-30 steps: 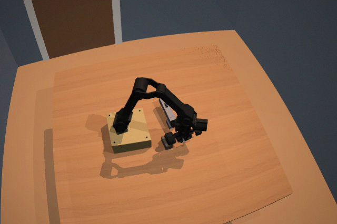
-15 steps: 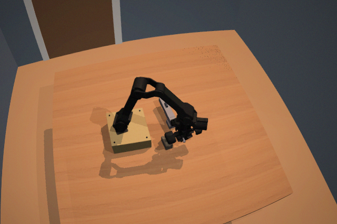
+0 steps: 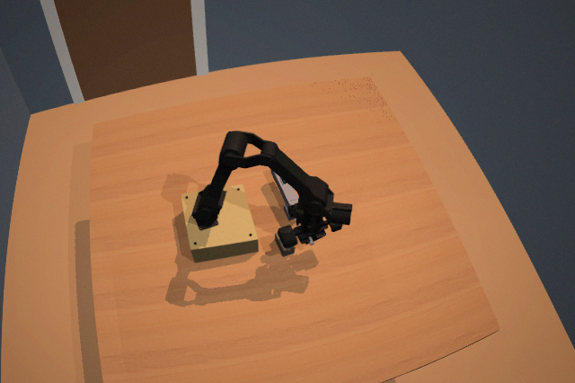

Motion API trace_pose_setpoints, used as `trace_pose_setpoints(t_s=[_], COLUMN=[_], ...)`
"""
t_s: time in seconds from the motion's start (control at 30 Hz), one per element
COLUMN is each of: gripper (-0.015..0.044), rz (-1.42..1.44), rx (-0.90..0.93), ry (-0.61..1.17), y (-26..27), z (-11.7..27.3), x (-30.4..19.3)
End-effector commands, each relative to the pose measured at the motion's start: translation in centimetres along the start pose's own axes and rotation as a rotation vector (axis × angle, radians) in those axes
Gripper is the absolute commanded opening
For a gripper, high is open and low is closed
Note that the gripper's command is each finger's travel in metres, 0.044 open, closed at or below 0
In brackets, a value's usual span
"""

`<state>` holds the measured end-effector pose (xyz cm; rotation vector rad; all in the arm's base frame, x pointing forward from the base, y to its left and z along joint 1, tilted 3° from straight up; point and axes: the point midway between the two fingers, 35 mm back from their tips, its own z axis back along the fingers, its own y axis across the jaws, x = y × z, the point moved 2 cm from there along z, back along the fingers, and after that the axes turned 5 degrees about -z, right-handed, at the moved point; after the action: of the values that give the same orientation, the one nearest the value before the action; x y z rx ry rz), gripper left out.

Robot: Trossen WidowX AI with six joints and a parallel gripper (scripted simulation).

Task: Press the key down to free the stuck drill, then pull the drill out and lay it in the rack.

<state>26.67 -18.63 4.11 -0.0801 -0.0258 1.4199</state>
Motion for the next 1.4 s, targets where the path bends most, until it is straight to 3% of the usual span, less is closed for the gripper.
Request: trace_pose_setpoints(t_s=[0.0,1.03,1.37], gripper=[0.0000,0.0000,0.0000], rz=[0.004,0.004,0.004], rx=[-0.002,0.003,0.003], ry=[-0.004,-0.002,-0.002], y=[0.7,5.9,5.8], z=[0.0,0.4,-1.3], x=[-0.2,-1.5,-1.6])
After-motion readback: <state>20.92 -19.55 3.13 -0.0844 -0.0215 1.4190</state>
